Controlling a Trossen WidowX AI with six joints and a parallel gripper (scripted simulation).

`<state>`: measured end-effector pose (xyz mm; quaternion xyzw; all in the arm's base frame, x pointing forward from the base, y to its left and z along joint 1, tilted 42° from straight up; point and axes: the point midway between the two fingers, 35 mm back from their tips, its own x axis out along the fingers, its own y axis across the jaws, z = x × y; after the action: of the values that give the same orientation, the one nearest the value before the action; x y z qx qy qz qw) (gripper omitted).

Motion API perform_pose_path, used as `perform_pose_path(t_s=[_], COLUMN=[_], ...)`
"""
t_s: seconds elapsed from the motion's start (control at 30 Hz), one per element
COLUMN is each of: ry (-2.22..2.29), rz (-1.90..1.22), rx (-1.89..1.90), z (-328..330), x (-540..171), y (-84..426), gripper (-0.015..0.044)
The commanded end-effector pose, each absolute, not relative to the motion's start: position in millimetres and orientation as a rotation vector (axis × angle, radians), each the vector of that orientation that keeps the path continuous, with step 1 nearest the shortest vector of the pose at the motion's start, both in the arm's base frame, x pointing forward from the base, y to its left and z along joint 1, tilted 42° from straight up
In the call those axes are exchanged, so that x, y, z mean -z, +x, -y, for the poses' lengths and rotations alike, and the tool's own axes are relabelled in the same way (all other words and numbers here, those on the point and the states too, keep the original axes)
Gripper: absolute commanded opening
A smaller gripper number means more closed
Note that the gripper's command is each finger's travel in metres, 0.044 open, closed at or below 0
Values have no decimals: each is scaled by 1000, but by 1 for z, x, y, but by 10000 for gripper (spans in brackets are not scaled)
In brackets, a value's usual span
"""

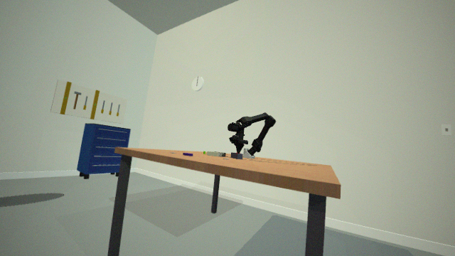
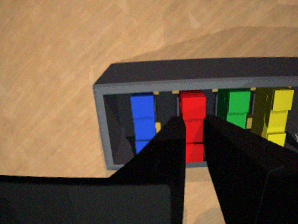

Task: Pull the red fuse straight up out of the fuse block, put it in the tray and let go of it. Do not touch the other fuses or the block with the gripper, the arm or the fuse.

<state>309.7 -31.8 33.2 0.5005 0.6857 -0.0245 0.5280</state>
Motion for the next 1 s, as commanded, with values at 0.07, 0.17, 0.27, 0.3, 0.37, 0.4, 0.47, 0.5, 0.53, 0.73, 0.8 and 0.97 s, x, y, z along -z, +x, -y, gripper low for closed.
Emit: perform_pose_path(t_s=[0.07, 0.17, 0.27, 0.3, 0.37, 0.4, 0.47, 0.5, 0.53, 0.73, 0.8, 0.97], ry=[1191, 1191, 1191, 1191, 1191, 1192, 1192, 1192, 1192, 1192, 1193, 1193], rz=[-1638, -1638, -1638, -1638, -1639, -1639, -1639, -1639, -1639, -1639, -1639, -1639], rx=[57, 57, 57, 57, 57, 57, 57, 57, 57, 57, 57, 58], z=[34, 35, 36, 36, 37, 37, 38, 38, 39, 41, 41, 43], x=[-36, -37, -38, -38, -39, -39, -40, -40, -41, -43, -44, -46], y=[310, 310, 309, 309, 309, 309, 309, 309, 309, 309, 309, 309], gripper=[0, 0, 0, 0, 0, 0, 0, 0, 0, 0, 0, 0])
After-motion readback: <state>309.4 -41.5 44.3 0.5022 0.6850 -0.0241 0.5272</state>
